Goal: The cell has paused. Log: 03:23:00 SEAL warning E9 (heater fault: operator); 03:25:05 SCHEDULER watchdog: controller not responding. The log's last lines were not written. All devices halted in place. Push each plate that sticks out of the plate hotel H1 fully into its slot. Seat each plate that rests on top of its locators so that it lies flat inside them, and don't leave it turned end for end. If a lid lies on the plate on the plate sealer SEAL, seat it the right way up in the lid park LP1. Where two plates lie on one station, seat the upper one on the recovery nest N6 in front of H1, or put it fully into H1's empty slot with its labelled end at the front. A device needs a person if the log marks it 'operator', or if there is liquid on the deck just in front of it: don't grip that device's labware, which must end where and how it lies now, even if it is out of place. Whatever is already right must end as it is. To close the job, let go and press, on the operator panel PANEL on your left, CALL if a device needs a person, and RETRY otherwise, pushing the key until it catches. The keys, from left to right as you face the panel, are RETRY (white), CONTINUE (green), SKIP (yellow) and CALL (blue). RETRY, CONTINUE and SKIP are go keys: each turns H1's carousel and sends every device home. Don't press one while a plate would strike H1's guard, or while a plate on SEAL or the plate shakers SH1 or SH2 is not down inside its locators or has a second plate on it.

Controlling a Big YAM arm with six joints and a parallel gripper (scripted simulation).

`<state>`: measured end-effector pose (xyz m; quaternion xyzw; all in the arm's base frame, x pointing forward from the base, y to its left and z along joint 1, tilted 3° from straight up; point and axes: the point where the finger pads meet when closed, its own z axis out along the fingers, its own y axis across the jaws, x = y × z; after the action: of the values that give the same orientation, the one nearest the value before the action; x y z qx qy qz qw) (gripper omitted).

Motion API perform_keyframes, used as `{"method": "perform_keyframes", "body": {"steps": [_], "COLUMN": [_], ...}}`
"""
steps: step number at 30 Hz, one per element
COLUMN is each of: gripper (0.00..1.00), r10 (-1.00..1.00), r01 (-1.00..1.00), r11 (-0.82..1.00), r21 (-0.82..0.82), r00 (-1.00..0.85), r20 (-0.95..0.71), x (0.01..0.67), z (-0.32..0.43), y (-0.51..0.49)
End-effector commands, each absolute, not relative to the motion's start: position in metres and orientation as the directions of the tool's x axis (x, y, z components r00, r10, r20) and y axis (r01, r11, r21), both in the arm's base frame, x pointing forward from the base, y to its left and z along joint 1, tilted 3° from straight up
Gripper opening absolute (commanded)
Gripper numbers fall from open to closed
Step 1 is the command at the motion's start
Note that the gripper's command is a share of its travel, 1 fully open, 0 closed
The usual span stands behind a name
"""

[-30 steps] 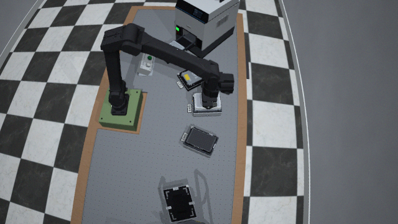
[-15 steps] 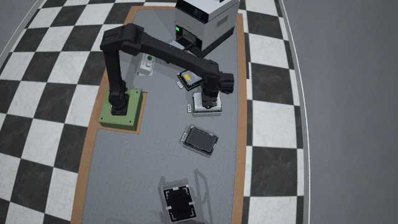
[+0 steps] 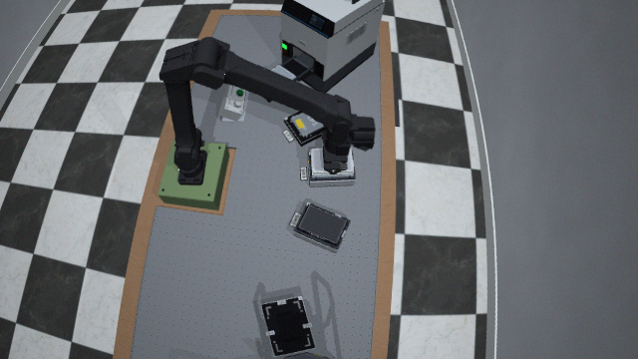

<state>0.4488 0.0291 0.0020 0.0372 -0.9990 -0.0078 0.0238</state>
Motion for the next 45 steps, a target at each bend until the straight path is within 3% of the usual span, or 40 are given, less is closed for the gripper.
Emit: {"method": "perform_keyframes", "body": {"steps": [1, 45], "gripper": [0.84, 0.84], "r10": [-0.077, -0.076], "r01": [-0.077, -0.077], "r11": [0.997, 0.997], "r21": [0.018, 0.018], "r00": [-0.997, -0.997], "r20": [-0.012, -0.015], "x": [0.475, 0.475], "z": [0.029, 0.037], "y": [0.036, 0.034]}}
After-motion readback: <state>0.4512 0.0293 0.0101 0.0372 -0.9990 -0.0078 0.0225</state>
